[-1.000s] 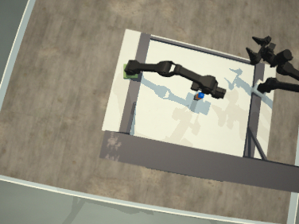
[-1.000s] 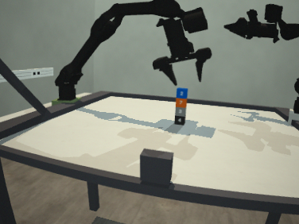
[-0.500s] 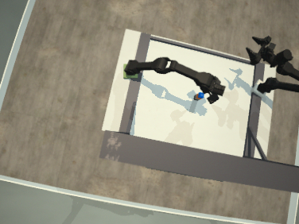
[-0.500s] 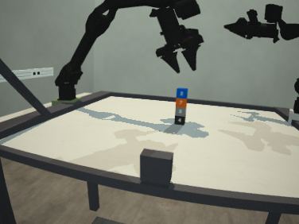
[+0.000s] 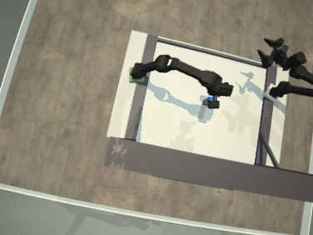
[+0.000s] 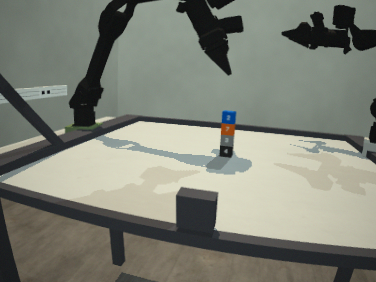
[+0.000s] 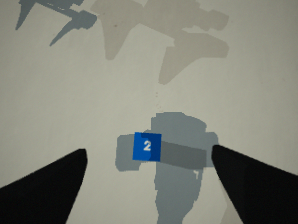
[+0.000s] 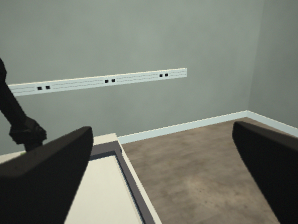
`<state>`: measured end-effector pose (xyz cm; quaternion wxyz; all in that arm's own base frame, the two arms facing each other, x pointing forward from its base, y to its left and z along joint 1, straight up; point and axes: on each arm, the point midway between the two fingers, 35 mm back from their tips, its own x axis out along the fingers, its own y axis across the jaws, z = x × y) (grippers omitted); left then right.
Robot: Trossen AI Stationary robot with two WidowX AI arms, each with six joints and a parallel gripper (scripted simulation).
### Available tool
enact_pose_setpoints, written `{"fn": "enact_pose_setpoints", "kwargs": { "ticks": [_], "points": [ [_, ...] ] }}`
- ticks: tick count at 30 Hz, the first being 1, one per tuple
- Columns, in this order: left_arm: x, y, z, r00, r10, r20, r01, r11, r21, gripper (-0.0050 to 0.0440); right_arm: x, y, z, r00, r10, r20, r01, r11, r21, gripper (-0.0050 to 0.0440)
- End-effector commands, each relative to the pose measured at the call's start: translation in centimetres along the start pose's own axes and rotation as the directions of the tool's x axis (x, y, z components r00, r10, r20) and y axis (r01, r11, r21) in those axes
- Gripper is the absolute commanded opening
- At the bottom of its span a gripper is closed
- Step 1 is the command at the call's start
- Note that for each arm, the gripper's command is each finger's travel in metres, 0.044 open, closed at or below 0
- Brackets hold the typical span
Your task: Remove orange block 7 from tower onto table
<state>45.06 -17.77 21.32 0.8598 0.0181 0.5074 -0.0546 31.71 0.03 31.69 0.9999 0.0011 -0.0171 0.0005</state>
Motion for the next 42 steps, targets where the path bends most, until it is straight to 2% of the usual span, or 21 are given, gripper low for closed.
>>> {"fn": "enact_pose_setpoints", "kwargs": {
  "ticks": [1, 6, 8, 11, 20, 32, 40, 42],
  "points": [
    [-0.6, -0.1, -0.4, 0.998, -0.039, 0.047, 0.034, 0.995, 0.095, 0.0400, -0.1, 0.0, 0.6, 1.000, -0.001, 0.016, 0.001, 1.000, -0.002, 0.0400],
    [3.8, 0.0, -2.9, 0.999, -0.036, 0.039, 0.033, 0.995, 0.095, 0.0400, -0.1, 0.0, 0.6, 1.000, -0.001, 0.016, 0.001, 1.000, -0.002, 0.0400],
    [6.4, 0.0, -4.0, 0.999, -0.030, 0.017, 0.029, 0.995, 0.098, 0.0400, -0.1, 0.0, 0.6, 1.000, -0.001, 0.016, 0.001, 1.000, -0.002, 0.0400],
    [7.8, 0.0, -4.8, 0.999, -0.030, 0.018, 0.028, 0.995, 0.098, 0.0400, -0.1, 0.0, 0.6, 1.000, -0.001, 0.016, 0.001, 1.000, -0.002, 0.0400],
    [9.3, 0.1, -4.4, 0.999, -0.032, 0.029, 0.029, 0.995, 0.093, 0.0400, -0.1, 0.0, 0.6, 1.000, -0.001, 0.016, 0.001, 1.000, -0.002, 0.0400],
    [9.3, -0.1, -4.4, 0.999, -0.032, 0.028, 0.029, 0.995, 0.095, 0.0400, -0.1, 0.0, 0.6, 1.000, -0.001, 0.016, 0.001, 1.000, -0.002, 0.0400],
    [9.3, -0.1, -4.4, 0.999, -0.032, 0.028, 0.029, 0.995, 0.095, 0.0208, -0.1, 0.0, 0.6, 1.000, -0.001, 0.016, 0.001, 1.000, -0.002, 0.0400],
    [9.3, -0.1, -4.4, 0.999, -0.032, 0.028, 0.029, 0.995, 0.095, 0.0208, -0.1, 0.0, 0.6, 1.000, -0.001, 0.016, 0.001, 1.000, -0.002, 0.0400]
  ]
}}
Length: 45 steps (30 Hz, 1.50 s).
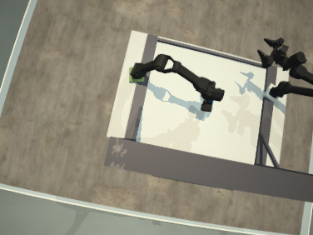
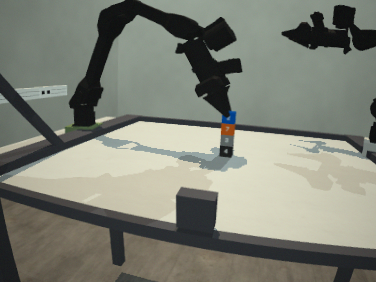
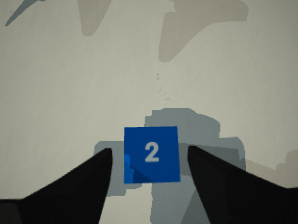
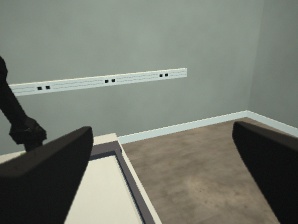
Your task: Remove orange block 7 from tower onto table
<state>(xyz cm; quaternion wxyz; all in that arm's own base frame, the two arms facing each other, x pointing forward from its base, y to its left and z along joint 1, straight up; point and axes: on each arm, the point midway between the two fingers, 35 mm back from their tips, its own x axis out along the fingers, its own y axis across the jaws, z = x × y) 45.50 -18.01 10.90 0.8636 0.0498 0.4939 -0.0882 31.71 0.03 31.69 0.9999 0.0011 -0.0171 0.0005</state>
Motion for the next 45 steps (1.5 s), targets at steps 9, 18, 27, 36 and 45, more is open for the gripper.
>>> {"fn": "enact_pose_setpoints", "kwargs": {
  "ticks": [9, 18, 27, 36, 45],
  "points": [
    [0.0, -0.1, 0.2, 1.000, -0.006, 0.005, 0.006, 1.000, 0.005, 0.0161, -0.1, 0.0, 0.6, 1.000, -0.001, 0.016, 0.001, 1.000, -0.002, 0.0400],
    [-0.2, -0.1, 0.4, 1.000, -0.006, 0.007, 0.006, 1.000, 0.004, 0.0084, -0.1, 0.0, 0.6, 1.000, -0.001, 0.016, 0.001, 1.000, -0.002, 0.0400],
    [-2.2, -0.1, 1.6, 0.999, -0.010, 0.031, 0.010, 1.000, 0.002, -0.0001, -0.1, 0.0, 0.6, 1.000, -0.001, 0.016, 0.001, 1.000, -0.002, 0.0400],
    [-3.8, -0.2, -1.9, 1.000, -0.004, 0.023, 0.004, 1.000, -0.003, -0.0005, -0.1, 0.0, 0.6, 1.000, -0.001, 0.016, 0.001, 1.000, -0.002, 0.0400],
    [-4.9, 0.0, -4.2, 1.000, -0.004, 0.022, 0.004, 1.000, -0.003, -0.0050, -0.1, 0.0, 0.6, 1.000, -0.001, 0.016, 0.001, 1.000, -0.002, 0.0400]
  ]
}}
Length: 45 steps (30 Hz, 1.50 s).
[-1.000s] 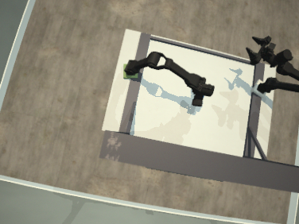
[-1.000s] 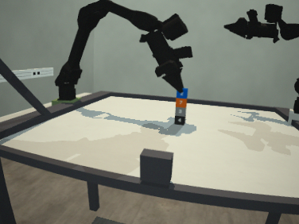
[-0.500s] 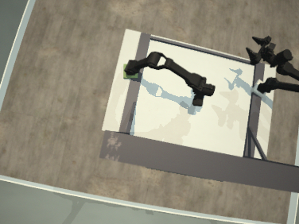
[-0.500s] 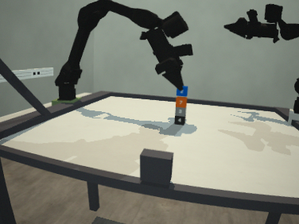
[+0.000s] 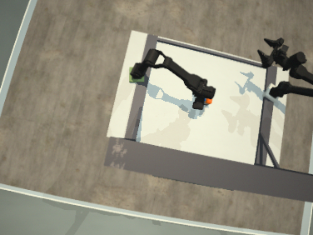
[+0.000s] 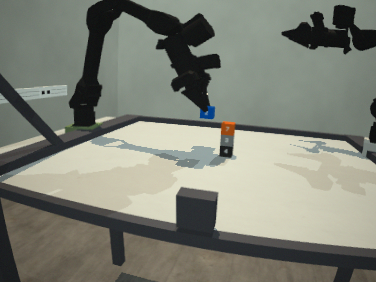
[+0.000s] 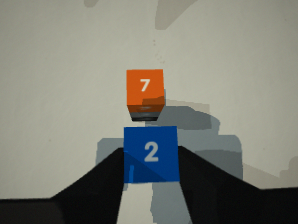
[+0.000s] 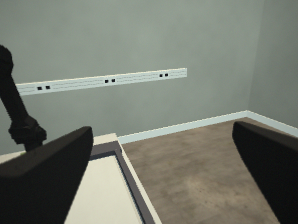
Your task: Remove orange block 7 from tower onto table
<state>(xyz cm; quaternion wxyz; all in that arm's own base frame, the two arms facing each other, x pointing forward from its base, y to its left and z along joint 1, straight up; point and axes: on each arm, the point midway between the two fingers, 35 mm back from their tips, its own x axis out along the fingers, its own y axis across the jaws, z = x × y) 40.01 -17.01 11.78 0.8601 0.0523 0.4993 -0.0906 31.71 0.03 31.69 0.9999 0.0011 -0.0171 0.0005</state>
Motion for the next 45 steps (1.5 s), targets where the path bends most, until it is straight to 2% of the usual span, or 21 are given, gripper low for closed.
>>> {"fn": "enact_pose_setpoints", "kwargs": {
  "ticks": [1, 19, 23, 28, 30, 35, 40, 45],
  "points": [
    [-1.3, 0.1, 0.1, 0.999, 0.000, 0.035, 0.001, 1.000, -0.010, -0.0050, -0.1, 0.0, 0.6, 1.000, -0.001, 0.016, 0.001, 1.000, -0.002, 0.0400],
    [-1.0, 0.1, 0.3, 1.000, -0.003, 0.030, 0.003, 1.000, -0.006, -0.0050, -0.1, 0.0, 0.6, 1.000, -0.001, 0.016, 0.001, 1.000, -0.002, 0.0400],
    [-1.0, 0.1, 0.3, 1.000, -0.003, 0.030, 0.003, 1.000, -0.006, -0.0050, 1.1, 1.4, -0.8, 1.000, 0.021, -0.015, -0.021, 1.000, 0.011, 0.0400],
    [-1.0, 0.1, 0.3, 1.000, -0.003, 0.030, 0.003, 1.000, -0.006, -0.0050, 3.4, 7.1, -3.7, 0.993, 0.099, -0.062, -0.097, 0.995, 0.035, 0.0400],
    [-1.0, 0.1, 0.3, 1.000, -0.003, 0.030, 0.003, 1.000, -0.006, -0.0050, 3.4, 7.1, -3.7, 0.993, 0.099, -0.062, -0.097, 0.995, 0.035, 0.0400],
    [-1.0, 0.1, 0.3, 1.000, -0.003, 0.030, 0.003, 1.000, -0.006, -0.0050, 4.0, 14.2, -7.2, 0.977, 0.182, -0.109, -0.177, 0.983, 0.047, 0.0400],
    [-1.0, 0.1, 0.3, 1.000, -0.003, 0.030, 0.003, 1.000, -0.006, -0.0050, 2.3, 21.5, -11.3, 0.953, 0.260, -0.153, -0.256, 0.966, 0.044, 0.0400],
    [-1.0, 0.1, 0.3, 1.000, -0.003, 0.030, 0.003, 1.000, -0.006, -0.0050, -1.4, 28.0, -15.4, 0.925, 0.331, -0.187, -0.332, 0.943, 0.029, 0.0400]
  ]
}}
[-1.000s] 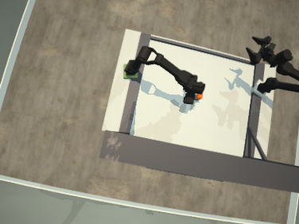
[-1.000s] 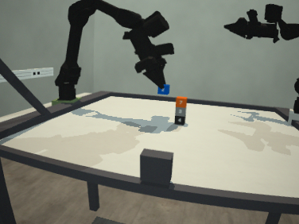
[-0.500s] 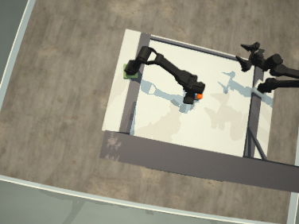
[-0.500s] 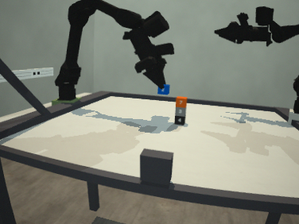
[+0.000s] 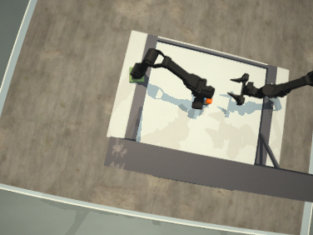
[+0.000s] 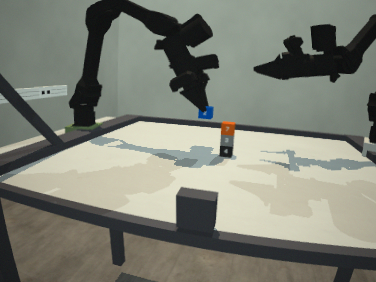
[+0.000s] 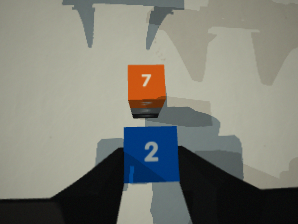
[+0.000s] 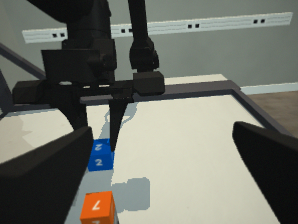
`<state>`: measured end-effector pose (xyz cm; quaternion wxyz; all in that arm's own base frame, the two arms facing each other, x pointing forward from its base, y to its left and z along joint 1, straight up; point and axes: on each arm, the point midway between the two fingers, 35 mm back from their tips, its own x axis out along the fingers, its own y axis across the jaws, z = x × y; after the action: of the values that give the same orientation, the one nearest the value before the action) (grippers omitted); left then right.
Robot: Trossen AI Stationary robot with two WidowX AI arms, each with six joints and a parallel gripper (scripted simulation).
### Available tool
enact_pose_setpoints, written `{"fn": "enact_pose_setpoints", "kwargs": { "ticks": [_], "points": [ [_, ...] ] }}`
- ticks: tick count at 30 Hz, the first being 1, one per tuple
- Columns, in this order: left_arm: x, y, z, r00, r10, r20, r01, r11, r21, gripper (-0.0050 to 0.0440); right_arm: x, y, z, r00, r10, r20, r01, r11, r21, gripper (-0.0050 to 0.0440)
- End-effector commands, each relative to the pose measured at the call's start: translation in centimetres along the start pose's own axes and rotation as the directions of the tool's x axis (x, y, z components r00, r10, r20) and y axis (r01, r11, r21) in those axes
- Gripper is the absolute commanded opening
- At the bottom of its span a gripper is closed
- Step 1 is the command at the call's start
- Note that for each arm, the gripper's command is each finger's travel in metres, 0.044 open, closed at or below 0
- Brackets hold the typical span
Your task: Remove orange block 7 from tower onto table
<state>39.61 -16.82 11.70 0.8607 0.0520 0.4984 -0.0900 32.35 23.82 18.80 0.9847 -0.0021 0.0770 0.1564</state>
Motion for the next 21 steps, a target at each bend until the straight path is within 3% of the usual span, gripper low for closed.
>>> {"fn": "enact_pose_setpoints", "kwargs": {
  "ticks": [1, 5, 8, 11, 21],
  "points": [
    [-0.9, 0.0, 0.7, 1.000, -0.004, 0.028, 0.004, 1.000, -0.005, -0.0050, 0.3, 4.4, -2.6, 1.000, 0.026, -0.003, -0.026, 1.000, -0.004, 0.0400],
    [-0.9, 0.0, 0.7, 1.000, -0.004, 0.028, 0.004, 1.000, -0.005, -0.0050, -0.6, 7.2, -4.8, 0.998, 0.056, -0.015, -0.056, 0.998, -0.019, 0.0400],
    [-0.9, 0.0, 0.7, 1.000, -0.004, 0.028, 0.004, 1.000, -0.005, -0.0050, -0.2, 6.9, -8.6, 0.998, 0.052, -0.040, -0.053, 0.998, -0.041, 0.0400],
    [-0.9, 0.0, 0.7, 1.000, -0.004, 0.028, 0.004, 1.000, -0.005, -0.0050, 0.1, 6.8, -10.4, 0.998, 0.052, -0.040, -0.053, 0.998, -0.043, 0.0400],
    [-0.9, 0.0, 0.7, 1.000, -0.004, 0.028, 0.004, 1.000, -0.005, -0.0050, 0.7, 6.9, -12.9, 0.998, 0.056, -0.017, -0.057, 0.998, -0.024, 0.0400]
  ]
}}
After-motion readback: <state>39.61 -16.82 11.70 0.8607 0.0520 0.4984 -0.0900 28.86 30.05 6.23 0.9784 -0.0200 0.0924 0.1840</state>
